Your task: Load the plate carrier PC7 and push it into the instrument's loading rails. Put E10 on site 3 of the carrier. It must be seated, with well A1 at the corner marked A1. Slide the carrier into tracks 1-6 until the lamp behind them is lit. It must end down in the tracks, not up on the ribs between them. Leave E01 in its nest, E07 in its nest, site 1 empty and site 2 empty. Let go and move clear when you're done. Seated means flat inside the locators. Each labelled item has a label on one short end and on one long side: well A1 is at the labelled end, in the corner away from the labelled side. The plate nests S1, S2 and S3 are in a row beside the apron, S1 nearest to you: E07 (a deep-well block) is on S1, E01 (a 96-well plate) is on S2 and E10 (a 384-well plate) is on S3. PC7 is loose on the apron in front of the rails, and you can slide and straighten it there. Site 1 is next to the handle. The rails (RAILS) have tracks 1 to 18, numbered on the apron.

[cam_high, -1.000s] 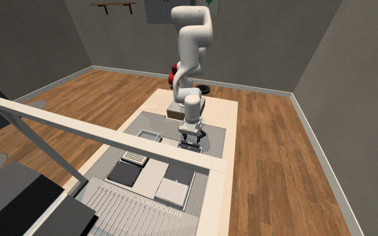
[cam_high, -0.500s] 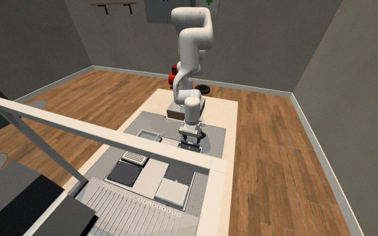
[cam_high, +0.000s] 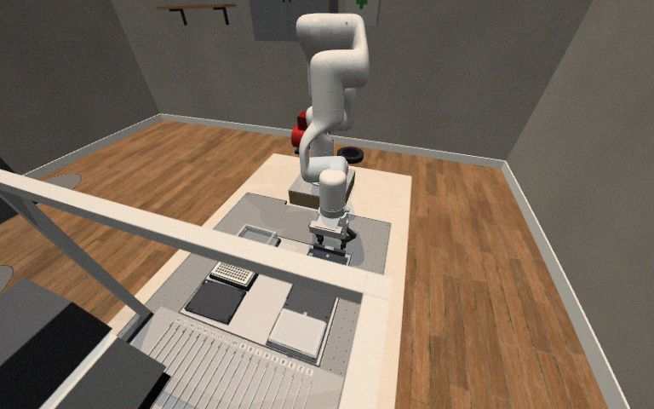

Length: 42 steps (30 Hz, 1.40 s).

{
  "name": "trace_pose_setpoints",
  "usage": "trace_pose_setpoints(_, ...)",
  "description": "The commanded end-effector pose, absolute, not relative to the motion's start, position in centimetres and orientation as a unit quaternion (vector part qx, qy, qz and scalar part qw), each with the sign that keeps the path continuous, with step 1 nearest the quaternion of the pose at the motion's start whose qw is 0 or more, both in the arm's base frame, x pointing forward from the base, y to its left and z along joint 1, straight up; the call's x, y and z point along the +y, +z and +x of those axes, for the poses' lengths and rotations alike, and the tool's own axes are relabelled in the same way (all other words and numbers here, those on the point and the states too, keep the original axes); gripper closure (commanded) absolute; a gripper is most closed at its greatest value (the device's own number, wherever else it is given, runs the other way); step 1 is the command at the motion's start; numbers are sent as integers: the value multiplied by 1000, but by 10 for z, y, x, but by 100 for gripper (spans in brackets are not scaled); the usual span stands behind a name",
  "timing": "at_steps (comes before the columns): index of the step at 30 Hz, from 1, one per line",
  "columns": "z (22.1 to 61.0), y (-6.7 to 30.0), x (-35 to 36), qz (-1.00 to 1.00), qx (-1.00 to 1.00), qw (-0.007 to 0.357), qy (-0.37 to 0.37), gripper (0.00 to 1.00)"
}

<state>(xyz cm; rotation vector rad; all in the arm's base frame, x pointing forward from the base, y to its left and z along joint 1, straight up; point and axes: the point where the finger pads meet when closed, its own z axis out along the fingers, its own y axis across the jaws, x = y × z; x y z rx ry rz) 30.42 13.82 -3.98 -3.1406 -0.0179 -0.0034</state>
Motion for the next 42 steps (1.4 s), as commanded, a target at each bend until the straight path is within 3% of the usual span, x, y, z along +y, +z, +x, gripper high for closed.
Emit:
trace_pose_setpoints(1,306,-39,139,-1000,-6,1,-2,19)
trace_pose_setpoints(42,342,-39,139,-1000,-6,1,-3,19)
